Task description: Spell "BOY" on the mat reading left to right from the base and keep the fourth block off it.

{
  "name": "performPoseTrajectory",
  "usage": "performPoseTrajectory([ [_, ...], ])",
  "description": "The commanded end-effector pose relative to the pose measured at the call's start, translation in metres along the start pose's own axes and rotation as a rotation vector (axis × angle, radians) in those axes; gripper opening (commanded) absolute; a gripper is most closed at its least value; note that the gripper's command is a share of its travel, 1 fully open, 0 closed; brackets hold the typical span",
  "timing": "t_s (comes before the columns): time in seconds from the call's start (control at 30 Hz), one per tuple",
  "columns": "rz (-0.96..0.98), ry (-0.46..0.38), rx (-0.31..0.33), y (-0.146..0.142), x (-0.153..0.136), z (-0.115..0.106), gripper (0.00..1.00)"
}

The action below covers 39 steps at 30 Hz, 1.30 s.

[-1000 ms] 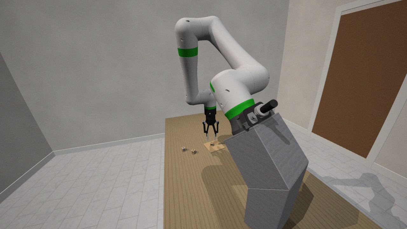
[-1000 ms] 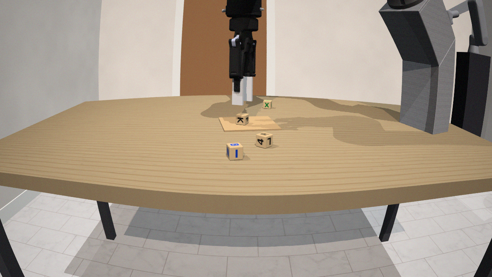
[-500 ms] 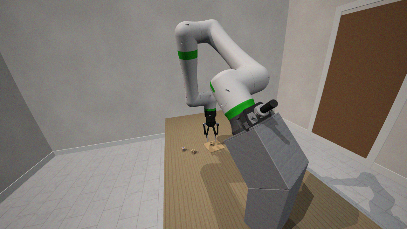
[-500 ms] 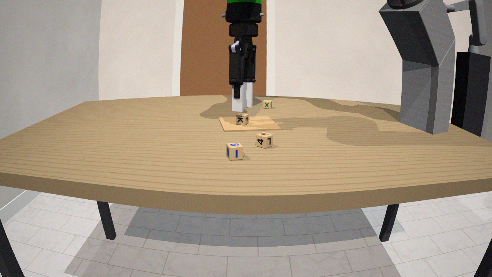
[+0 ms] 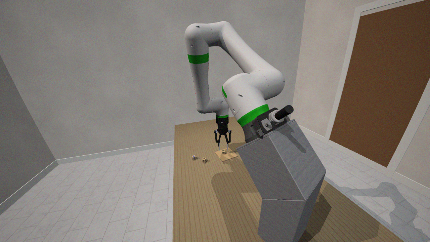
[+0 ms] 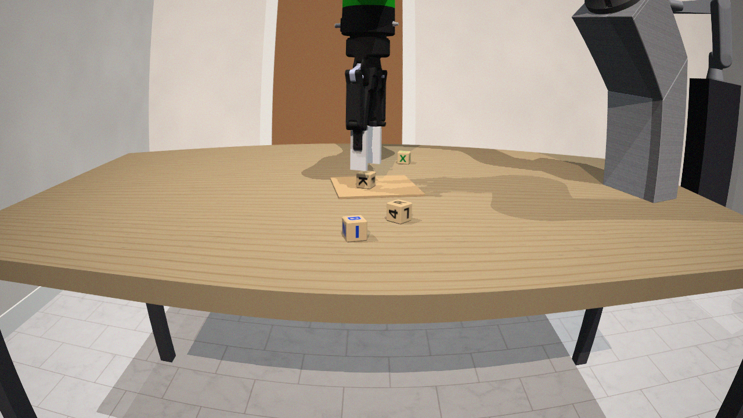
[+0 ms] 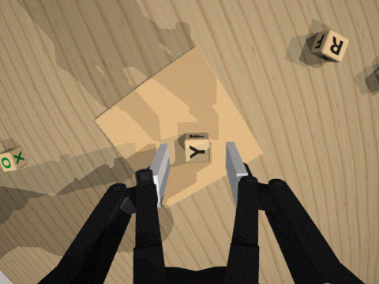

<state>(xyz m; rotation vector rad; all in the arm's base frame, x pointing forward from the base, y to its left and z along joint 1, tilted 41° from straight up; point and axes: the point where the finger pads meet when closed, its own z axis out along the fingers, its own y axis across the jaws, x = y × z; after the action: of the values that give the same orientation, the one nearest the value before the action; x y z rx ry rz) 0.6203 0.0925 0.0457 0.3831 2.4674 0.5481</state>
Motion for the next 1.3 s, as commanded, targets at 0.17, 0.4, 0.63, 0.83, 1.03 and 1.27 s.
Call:
performPoseTrajectory([
  [0.17,0.0,0.0,0.0,0.0,0.0,0.001,0.37],
  [0.4,0.0,0.0,0.0,0.0,0.0,0.005,0.37],
  [0.63,0.0,0.0,0.0,0.0,0.0,0.018,0.37],
  [0.83,0.0,0.0,0.0,0.0,0.0,0.028,0.37],
  [1.03,0.0,0.0,0.0,0.0,0.0,0.032,0.37],
  [1.27,0.0,0.0,0.0,0.0,0.0,0.032,0.37],
])
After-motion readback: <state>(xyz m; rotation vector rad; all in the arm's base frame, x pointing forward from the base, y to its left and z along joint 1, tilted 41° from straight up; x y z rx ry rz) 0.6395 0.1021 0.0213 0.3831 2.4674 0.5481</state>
